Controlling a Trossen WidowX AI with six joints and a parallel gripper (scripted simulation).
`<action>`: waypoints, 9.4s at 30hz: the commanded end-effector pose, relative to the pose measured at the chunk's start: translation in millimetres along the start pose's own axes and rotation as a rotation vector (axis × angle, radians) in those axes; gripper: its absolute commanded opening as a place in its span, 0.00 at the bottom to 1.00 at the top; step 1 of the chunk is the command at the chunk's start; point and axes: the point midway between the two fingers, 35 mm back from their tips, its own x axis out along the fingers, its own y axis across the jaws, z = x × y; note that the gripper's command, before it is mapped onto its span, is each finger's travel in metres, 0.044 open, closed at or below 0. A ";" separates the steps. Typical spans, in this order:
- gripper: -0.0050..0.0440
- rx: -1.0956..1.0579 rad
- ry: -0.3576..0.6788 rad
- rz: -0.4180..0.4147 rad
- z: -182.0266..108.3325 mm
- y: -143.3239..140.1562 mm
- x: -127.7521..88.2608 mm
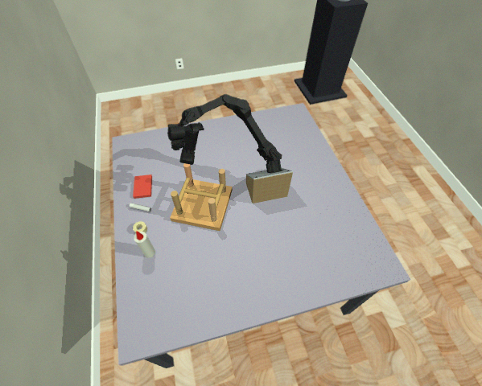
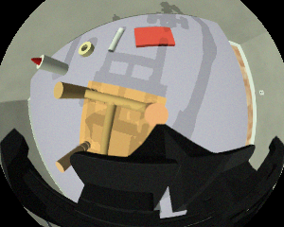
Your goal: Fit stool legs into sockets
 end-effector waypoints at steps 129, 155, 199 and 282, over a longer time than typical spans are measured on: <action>0.10 -0.591 0.011 0.152 -122.7 206.0 -27.9; 0.10 -0.596 0.012 0.152 -131.8 206.2 -4.6; 0.10 -0.597 0.012 0.152 -140.4 206.8 29.8; 0.10 -0.158 0.009 0.032 -162.7 38.6 -36.4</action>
